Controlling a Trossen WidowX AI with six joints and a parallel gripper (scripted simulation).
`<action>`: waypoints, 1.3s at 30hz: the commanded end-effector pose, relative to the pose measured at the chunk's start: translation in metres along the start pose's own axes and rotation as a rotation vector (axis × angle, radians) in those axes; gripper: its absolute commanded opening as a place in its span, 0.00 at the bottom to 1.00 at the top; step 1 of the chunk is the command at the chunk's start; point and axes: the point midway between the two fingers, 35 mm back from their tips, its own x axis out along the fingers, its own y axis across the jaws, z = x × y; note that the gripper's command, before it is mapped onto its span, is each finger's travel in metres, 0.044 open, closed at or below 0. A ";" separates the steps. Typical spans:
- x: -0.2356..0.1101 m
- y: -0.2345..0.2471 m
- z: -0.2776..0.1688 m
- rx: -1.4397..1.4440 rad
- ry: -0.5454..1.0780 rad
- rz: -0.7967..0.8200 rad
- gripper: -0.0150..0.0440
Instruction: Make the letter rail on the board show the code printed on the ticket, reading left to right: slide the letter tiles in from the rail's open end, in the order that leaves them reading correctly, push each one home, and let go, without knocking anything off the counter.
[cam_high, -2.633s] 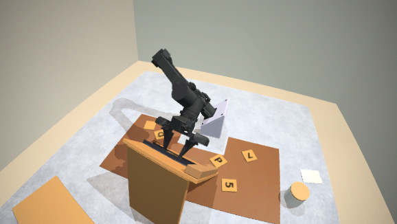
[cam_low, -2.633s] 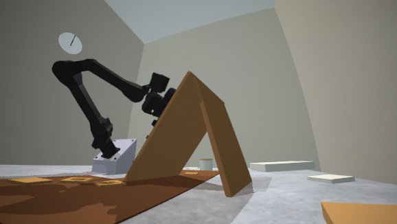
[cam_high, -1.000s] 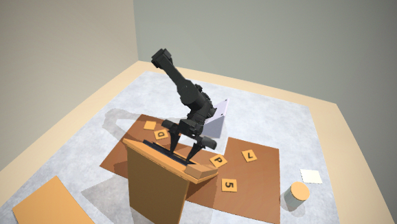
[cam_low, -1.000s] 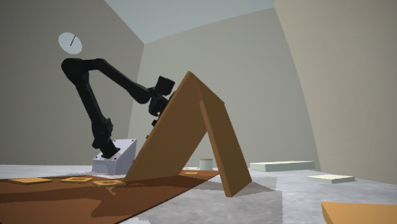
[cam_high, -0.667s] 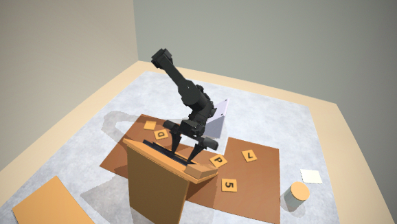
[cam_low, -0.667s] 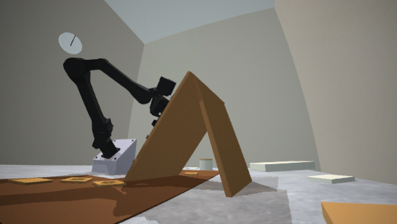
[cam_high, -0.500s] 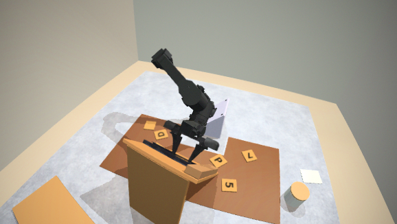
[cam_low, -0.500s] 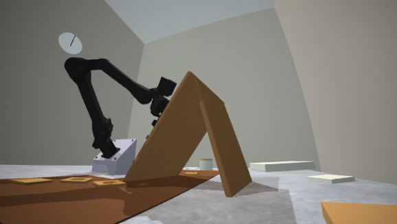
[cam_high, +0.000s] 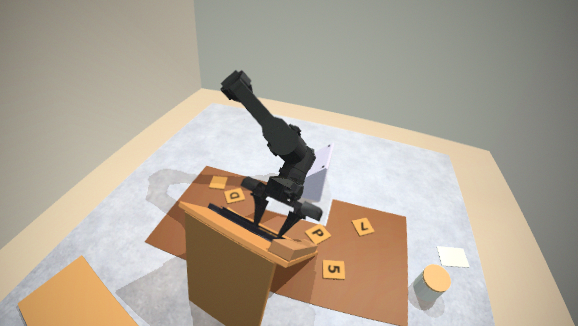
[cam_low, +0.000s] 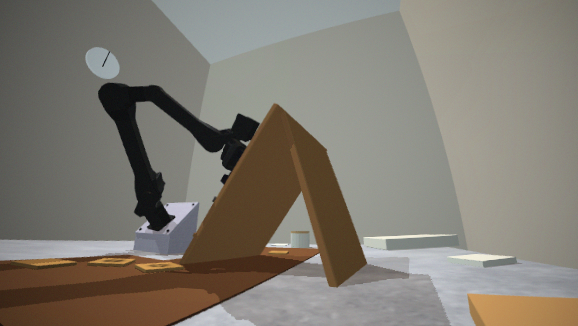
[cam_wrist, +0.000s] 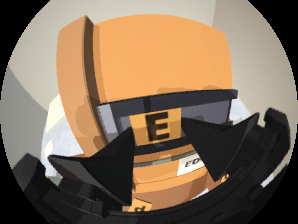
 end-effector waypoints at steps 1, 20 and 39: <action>0.000 0.002 0.001 0.008 -0.003 -0.003 0.25; -0.001 0.006 0.000 0.004 -0.002 -0.001 0.65; -0.019 0.007 0.000 0.008 -0.002 -0.002 0.75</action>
